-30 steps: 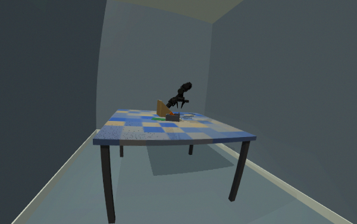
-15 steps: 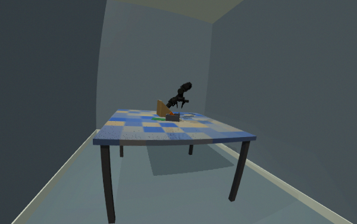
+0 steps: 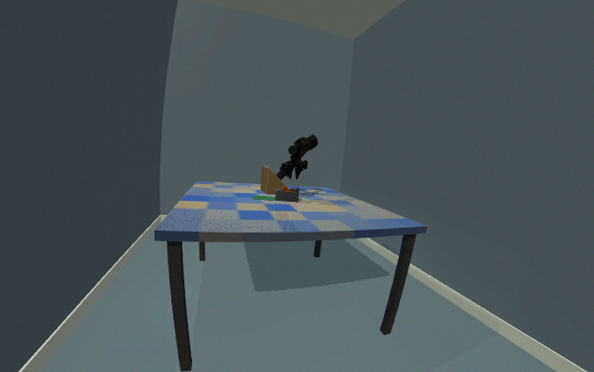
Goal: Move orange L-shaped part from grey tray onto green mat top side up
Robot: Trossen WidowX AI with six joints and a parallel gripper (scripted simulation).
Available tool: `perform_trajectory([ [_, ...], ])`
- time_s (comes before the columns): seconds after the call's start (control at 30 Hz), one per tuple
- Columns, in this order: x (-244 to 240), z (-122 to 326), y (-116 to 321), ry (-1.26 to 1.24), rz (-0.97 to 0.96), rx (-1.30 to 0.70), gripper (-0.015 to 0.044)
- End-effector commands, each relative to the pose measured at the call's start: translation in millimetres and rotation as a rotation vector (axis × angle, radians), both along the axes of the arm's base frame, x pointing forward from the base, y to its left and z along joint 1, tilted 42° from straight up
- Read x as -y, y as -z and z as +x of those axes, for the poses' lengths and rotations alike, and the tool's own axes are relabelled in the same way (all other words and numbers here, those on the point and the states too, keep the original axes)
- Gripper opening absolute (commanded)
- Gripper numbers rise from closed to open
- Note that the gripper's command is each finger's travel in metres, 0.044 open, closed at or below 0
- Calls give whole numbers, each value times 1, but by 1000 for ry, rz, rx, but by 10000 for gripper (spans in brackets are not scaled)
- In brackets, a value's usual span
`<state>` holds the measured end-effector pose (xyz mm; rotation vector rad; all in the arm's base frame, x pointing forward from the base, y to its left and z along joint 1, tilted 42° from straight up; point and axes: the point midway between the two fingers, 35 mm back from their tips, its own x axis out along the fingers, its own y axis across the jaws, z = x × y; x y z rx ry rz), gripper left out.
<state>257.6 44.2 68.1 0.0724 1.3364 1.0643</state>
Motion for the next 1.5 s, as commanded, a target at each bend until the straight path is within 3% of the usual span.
perform_trajectory([
  [0.0, 24, -3, 21, -463, 83, 386, 280],
  [0.13, 32, -5, 28, -620, 116, 521, 280],
  [1.47, -6, -12, 71, -620, 116, 522, 280],
])
